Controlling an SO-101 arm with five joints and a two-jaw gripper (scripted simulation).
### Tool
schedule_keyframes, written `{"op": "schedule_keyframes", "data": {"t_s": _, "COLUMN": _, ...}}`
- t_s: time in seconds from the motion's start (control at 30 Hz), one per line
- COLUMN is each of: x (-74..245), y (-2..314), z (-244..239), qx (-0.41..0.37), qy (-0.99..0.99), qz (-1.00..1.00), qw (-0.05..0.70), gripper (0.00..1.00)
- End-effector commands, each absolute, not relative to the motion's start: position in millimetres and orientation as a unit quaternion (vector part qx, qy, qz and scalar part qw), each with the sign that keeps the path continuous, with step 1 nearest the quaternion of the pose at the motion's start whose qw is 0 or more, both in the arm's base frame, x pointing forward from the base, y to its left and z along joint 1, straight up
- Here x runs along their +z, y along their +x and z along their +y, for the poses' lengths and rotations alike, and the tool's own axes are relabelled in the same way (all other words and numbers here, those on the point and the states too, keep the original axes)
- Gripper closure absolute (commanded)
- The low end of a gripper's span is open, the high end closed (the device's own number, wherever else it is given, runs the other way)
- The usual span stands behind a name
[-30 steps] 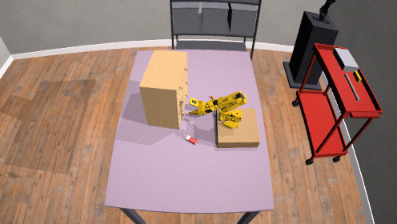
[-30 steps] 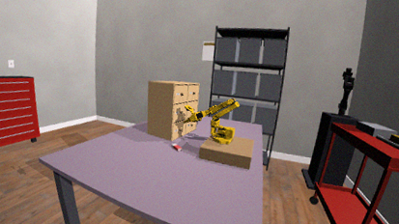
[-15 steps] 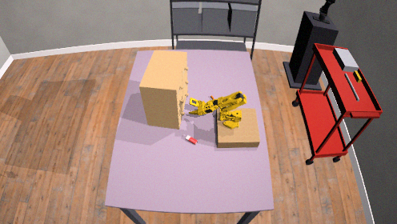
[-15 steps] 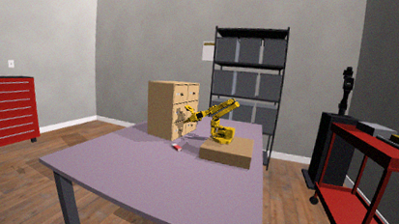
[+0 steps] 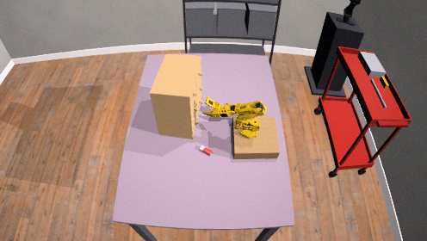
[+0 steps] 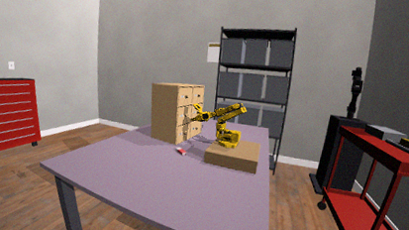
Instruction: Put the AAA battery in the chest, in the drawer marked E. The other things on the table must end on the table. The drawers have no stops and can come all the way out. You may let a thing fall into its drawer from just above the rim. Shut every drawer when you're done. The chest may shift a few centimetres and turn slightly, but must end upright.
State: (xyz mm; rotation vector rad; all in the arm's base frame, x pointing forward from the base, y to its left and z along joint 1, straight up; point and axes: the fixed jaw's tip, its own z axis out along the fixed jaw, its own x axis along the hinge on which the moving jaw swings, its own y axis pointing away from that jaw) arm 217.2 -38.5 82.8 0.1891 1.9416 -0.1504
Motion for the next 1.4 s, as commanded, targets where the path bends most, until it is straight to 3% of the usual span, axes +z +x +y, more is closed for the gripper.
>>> {"op": "schedule_keyframes", "data": {"t_s": 0.0, "x": 100.3, "y": 211.6, "z": -62.7, "qx": -0.099, "qy": 0.126, "qz": 0.790, "qw": 0.592, "gripper": 0.50}}
{"op": "schedule_keyframes", "data": {"t_s": 0.37, "x": 137.5, "y": 191.7, "z": -110.6, "qx": -0.186, "qy": 0.203, "qz": 0.709, "qw": 0.649, "gripper": 0.50}}
{"op": "schedule_keyframes", "data": {"t_s": 1.37, "x": 137.5, "y": 191.7, "z": -110.6, "qx": -0.186, "qy": 0.203, "qz": 0.709, "qw": 0.649, "gripper": 0.50}}
